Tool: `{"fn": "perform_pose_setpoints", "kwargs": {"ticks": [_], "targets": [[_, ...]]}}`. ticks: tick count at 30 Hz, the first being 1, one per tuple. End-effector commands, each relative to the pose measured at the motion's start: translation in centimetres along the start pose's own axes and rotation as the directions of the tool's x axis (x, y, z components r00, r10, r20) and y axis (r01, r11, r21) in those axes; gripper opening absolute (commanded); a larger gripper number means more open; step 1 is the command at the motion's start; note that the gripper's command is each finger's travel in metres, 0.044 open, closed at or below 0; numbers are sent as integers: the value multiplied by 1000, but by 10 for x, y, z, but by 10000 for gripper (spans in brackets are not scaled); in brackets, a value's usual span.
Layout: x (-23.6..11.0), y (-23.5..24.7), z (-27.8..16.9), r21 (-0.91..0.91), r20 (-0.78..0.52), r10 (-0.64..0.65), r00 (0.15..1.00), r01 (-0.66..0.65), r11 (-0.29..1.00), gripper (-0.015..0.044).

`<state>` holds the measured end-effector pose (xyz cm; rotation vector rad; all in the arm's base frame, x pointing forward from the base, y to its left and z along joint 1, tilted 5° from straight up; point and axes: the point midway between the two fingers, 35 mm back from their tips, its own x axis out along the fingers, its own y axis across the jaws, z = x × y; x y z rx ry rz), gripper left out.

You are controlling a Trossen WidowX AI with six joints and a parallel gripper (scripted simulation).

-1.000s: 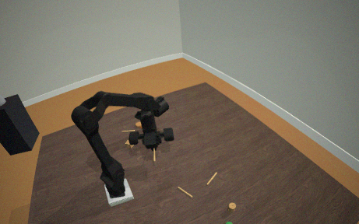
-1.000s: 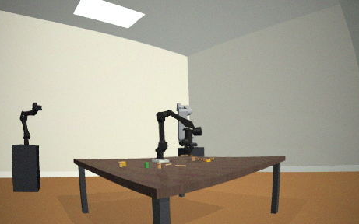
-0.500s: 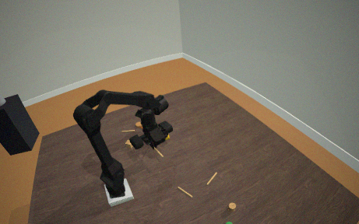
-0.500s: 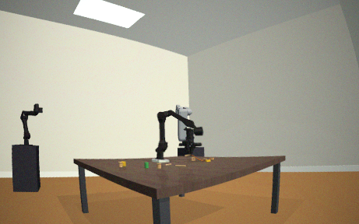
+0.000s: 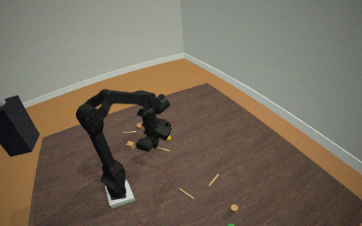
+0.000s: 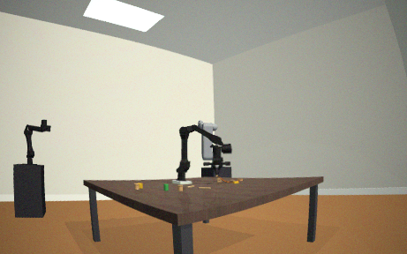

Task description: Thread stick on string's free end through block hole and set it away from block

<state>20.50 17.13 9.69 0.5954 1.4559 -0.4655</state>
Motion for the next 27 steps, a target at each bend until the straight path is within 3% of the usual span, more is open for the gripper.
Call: {"fn": "perform_pose_setpoints", "kwargs": {"ticks": [1, 13, 27], "targets": [[-1, 5, -1, -142, 3, 3, 1000, -2, 990, 0], [-2, 13, -6, -549, 2, 5, 1000, -3, 836, 0], [-2, 23, -11, -888, 1, 7, 1000, -2, 460, 0]]}}
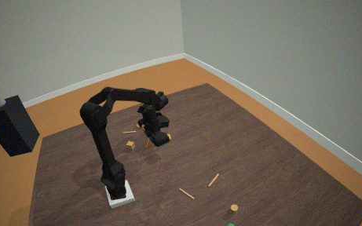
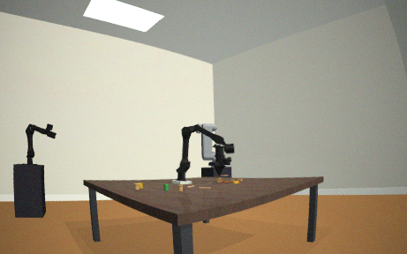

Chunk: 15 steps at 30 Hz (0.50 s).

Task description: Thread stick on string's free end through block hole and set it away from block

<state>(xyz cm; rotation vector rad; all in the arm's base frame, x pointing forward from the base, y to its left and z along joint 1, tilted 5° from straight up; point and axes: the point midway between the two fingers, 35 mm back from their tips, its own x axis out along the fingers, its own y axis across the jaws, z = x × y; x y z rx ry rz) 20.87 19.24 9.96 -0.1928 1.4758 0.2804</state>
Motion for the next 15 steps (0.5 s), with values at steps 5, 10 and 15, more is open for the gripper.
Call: {"fn": "perform_pose_setpoints", "kwargs": {"ticks": [5, 10, 15], "targets": [[-1, 6, 4, -284, 5, -2, 1000, 4, 959, 0], [-1, 10, 6, -454, 5, -2, 1000, 4, 891, 0], [-1, 13, 8, -608, 5, -1, 1000, 4, 794, 0]]}}
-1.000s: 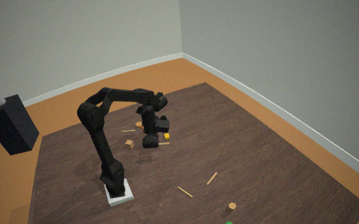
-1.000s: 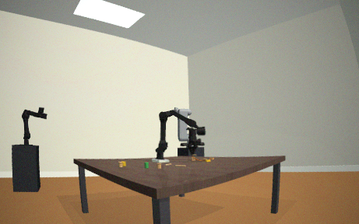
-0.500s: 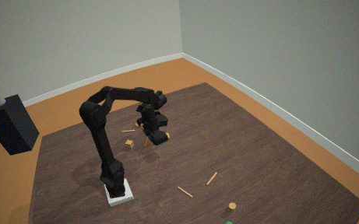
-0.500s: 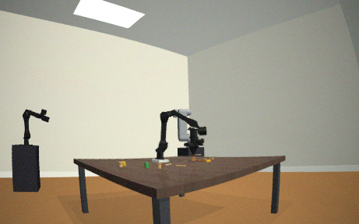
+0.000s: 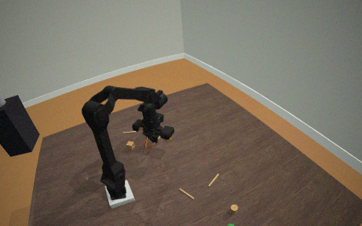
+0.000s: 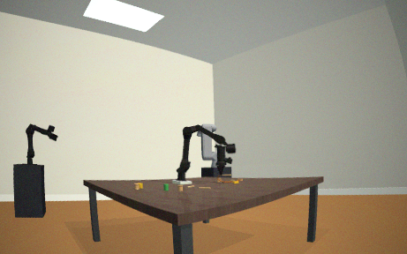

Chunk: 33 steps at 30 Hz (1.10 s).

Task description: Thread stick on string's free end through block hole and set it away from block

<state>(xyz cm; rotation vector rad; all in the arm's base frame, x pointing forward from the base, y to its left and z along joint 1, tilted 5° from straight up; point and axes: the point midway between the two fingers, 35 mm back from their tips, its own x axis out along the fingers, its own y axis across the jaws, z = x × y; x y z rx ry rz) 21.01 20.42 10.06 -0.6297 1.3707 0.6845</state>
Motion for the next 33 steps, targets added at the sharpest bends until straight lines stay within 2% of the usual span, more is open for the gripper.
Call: {"fn": "perform_pose_setpoints", "kwargs": {"ticks": [1, 8, 16, 25, 33], "targets": [[-1, 1, 4, -142, 3, -5, 1000, 6, 990, 0], [-1, 5, 9, -387, 3, -5, 1000, 6, 922, 0], [-1, 9, 14, -637, 4, -4, 1000, 6, 771, 0], [0, 13, 19, -852, 5, -3, 1000, 6, 524, 0], [0, 17, 24, -967, 6, -2, 1000, 7, 256, 0]]}}
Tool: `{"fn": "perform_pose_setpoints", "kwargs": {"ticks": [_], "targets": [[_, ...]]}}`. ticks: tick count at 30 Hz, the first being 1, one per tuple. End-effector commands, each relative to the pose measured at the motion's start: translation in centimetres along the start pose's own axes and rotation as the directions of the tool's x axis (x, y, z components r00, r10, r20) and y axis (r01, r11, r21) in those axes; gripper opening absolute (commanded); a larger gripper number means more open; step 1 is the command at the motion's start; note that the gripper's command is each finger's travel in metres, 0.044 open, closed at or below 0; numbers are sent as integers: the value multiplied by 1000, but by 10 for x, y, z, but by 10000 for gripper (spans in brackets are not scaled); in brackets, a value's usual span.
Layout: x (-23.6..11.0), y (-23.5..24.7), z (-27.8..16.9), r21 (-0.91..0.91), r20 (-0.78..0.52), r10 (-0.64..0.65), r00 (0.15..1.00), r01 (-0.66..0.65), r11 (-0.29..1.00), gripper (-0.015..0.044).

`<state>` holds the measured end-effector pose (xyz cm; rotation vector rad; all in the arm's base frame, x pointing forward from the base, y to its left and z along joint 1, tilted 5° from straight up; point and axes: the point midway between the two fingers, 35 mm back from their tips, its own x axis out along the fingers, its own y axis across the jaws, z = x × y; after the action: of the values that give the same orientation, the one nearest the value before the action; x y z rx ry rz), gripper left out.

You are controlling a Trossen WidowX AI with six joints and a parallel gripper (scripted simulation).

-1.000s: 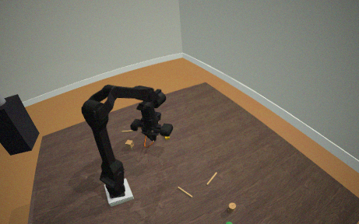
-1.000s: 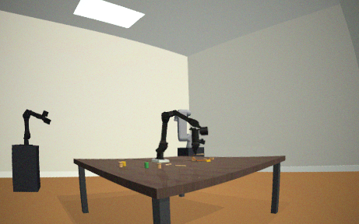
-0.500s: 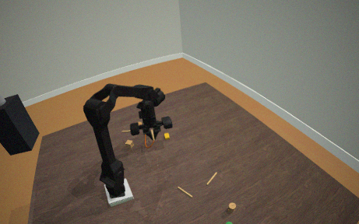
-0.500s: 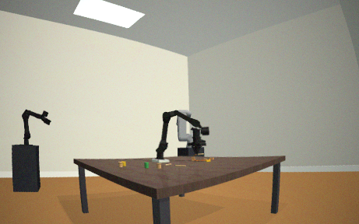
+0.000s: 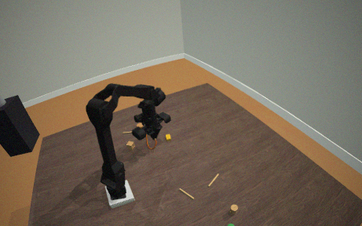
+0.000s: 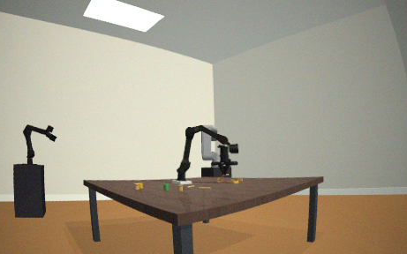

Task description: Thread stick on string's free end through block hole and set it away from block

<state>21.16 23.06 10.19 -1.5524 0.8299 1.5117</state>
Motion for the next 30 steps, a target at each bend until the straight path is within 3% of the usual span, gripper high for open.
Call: {"fn": "perform_pose_setpoints", "kwargs": {"ticks": [1, 11, 30], "targets": [[-1, -3, 3, -141, -4, -5, 1000, 4, 990, 0], [0, -7, 10, -464, -3, -5, 1000, 3, 886, 0], [0, -15, -3, -469, -4, -5, 1000, 3, 883, 0]]}}
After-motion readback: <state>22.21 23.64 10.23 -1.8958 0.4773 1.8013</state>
